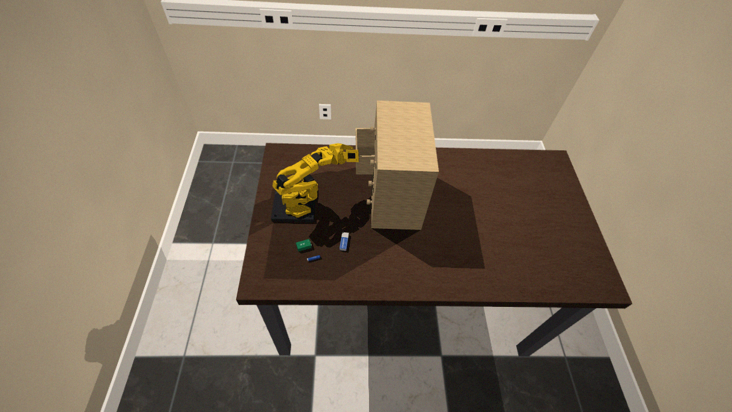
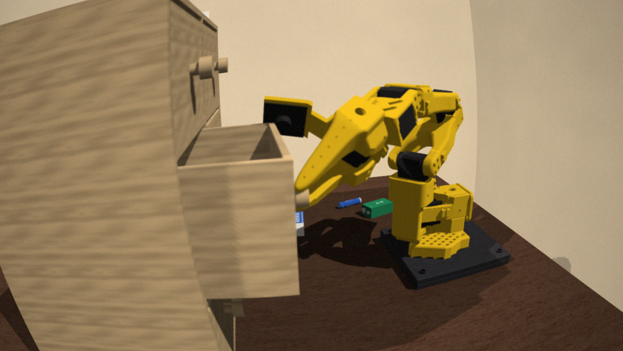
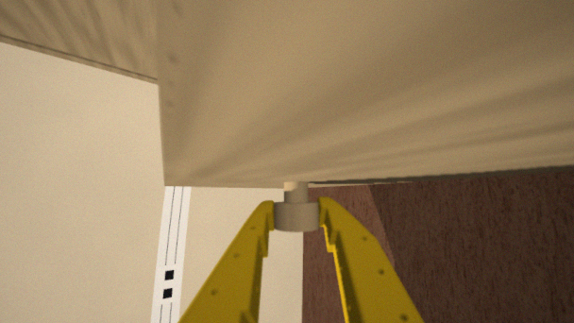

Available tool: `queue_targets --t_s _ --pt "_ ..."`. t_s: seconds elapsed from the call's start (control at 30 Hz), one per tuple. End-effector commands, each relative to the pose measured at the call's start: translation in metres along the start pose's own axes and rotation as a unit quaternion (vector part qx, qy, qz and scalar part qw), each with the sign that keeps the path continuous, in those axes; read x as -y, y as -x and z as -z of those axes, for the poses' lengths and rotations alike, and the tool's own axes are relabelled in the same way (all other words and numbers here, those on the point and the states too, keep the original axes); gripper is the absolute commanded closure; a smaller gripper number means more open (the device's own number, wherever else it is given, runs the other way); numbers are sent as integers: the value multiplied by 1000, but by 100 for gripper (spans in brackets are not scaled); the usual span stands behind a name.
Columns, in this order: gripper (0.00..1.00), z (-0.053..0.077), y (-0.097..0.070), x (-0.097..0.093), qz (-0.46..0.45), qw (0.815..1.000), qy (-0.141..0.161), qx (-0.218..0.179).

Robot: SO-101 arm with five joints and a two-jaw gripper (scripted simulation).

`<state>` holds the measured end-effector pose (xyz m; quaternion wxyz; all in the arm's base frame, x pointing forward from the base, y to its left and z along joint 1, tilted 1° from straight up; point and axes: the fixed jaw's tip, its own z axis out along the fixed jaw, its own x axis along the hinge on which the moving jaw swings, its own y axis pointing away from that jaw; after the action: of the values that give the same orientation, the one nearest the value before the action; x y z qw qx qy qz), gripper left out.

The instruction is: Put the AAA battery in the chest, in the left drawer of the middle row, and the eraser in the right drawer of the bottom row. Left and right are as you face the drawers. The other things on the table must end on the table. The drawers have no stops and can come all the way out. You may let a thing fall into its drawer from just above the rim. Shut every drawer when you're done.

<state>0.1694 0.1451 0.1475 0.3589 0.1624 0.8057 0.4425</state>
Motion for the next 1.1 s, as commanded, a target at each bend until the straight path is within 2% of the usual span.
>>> queue_targets --t_s 0.0,1.07 --pt "100 4 -9 -8 6 1000 21 -17" --pt "81 4 -9 -8 6 1000 21 -17"
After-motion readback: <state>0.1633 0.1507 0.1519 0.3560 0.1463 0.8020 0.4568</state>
